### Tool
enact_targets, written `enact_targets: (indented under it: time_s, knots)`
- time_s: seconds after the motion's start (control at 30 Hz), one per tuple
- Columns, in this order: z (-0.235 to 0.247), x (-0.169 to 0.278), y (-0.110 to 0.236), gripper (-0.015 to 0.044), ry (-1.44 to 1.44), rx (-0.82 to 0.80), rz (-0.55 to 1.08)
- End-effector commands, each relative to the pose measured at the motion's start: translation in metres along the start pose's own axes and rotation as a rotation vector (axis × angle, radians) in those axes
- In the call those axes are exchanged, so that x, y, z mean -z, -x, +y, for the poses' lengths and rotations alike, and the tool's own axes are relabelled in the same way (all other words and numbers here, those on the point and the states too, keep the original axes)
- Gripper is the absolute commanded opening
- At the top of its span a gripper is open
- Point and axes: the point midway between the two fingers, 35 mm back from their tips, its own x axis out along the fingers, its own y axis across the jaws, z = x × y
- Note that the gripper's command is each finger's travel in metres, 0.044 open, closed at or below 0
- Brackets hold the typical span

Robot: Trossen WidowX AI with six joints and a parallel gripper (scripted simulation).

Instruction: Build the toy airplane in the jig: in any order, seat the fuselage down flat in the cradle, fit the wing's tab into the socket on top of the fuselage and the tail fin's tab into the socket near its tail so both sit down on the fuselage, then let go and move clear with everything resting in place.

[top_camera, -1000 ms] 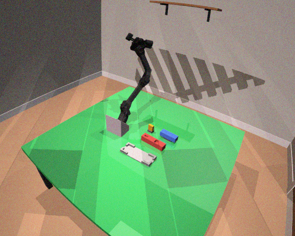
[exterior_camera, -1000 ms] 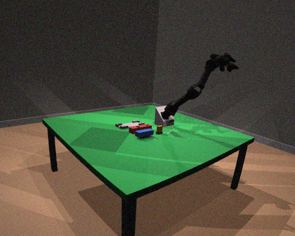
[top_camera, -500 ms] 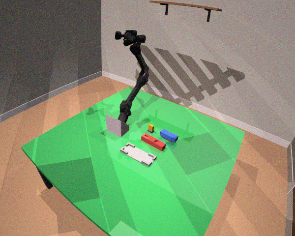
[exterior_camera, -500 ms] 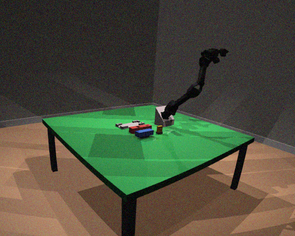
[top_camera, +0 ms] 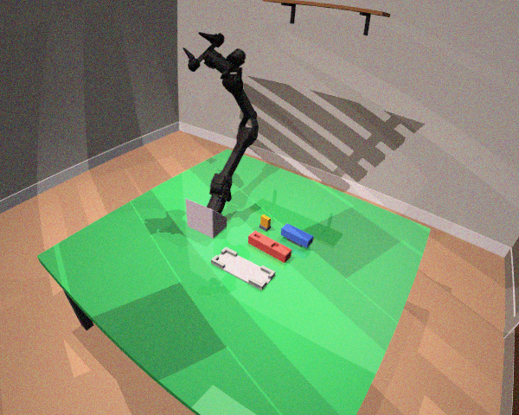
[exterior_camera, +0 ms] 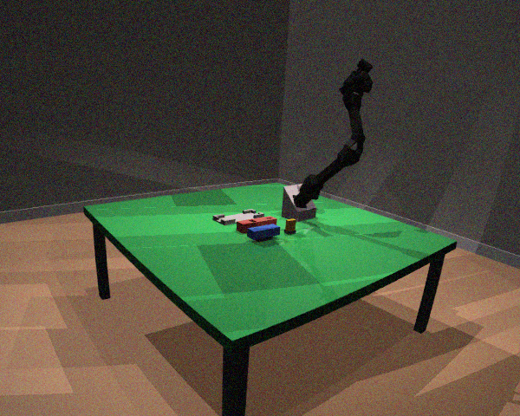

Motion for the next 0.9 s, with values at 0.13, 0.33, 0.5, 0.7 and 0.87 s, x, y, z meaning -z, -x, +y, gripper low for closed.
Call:
enact_targets:
  time_s: [0.13,0.33,0.5,0.7,0.87]
  knots:
    - [-0.045,0.106,0.042,0.0440,0.284,0.071,0.375]
    - [-0.073,0.162,0.080,0.0440,0.447,0.083,0.587]
    - [-0.103,0.211,0.127,0.0440,0.609,0.073,0.798]
    - [-0.142,0.258,0.196,0.0440,0.827,0.026,1.092]
    - [-0.178,0.284,0.266,0.0440,1.014,-0.048,1.372]
